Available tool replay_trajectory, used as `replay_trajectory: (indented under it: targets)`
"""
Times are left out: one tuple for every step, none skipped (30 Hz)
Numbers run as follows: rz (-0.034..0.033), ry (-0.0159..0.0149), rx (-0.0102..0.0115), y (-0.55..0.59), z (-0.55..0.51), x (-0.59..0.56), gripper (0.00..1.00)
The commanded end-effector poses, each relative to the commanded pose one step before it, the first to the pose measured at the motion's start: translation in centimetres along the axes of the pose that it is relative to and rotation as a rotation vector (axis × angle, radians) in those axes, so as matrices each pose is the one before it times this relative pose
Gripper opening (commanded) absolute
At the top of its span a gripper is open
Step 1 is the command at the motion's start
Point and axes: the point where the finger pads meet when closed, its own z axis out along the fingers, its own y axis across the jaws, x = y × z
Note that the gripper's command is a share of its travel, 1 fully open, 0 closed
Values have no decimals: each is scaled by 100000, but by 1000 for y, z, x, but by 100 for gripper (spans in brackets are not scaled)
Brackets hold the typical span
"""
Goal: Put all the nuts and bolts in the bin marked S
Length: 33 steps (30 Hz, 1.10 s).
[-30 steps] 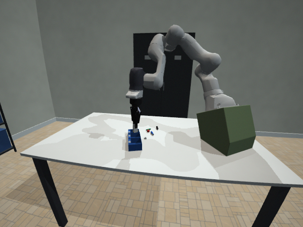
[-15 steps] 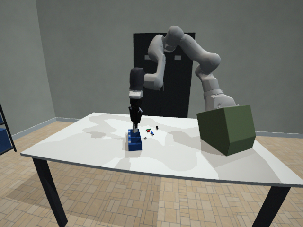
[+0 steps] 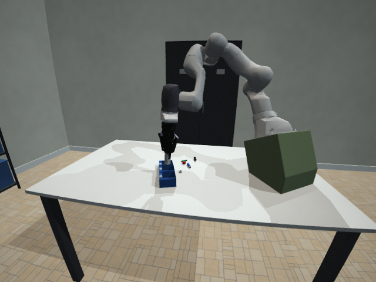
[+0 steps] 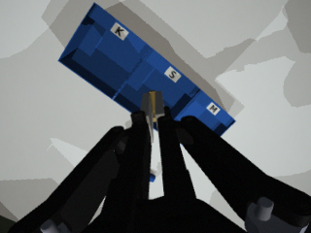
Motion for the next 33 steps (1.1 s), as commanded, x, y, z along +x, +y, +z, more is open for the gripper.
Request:
replay_trajectory:
  targets:
    - [-15652, -573, 1128, 4, 13, -178, 0]
    - [-1431, -5, 4, -5, 0, -3, 0]
    - [-1496, 7, 7, -6, 0, -4, 0]
    - [-1490, 3, 9, -6, 0, -4, 0]
    - [-1485, 0, 12, -7, 0, -5, 0]
    - [-1478, -3, 15, -7, 0, -5, 0]
    - [-1473, -7, 19, -8, 0, -4, 0]
    - [-1467, -11, 22, -8, 0, -4, 0]
    - [-1462, -14, 26, -8, 0, -3, 0]
    - [-1458, -18, 30, -9, 0, -3, 0]
    - [-1454, -21, 35, -9, 0, -2, 0]
    - [-1451, -24, 41, -9, 0, -1, 0]
    - [-1451, -27, 50, -8, 0, -1, 0]
    - [-1451, -31, 61, -7, 0, 0, 0]
    - [-1451, -35, 73, -5, 0, 0, 0]
    - [0, 0, 0, 0, 0, 0, 0]
    - [0, 0, 0, 0, 0, 0, 0]
    - [-3975, -145, 229, 2, 0, 2, 0]
    - [-1381, -49, 104, 5, 0, 1, 0]
    - [-1442, -44, 122, 8, 0, 0, 0]
    - [-1433, -45, 125, 11, 0, -1, 0]
    - [-1420, -44, 124, 13, 0, -3, 0]
    - [-1405, -45, 121, 14, 0, -4, 0]
    - [-1391, -46, 120, 13, 0, -5, 0]
    - [-1378, -47, 119, 12, 0, -6, 0]
    - [-1370, -49, 120, 11, 0, -6, 0]
    - [-1367, -52, 122, 9, 0, -6, 0]
    - [-1367, -55, 125, 7, 0, -6, 0]
    - [-1368, -58, 130, 5, 0, -5, 0]
    - [-1370, -60, 135, 4, 0, -5, 0]
    - [-1374, -62, 141, 2, 0, -4, 0]
    - [-1378, -64, 147, 1, 0, -4, 0]
    - [0, 0, 0, 0, 0, 0, 0]
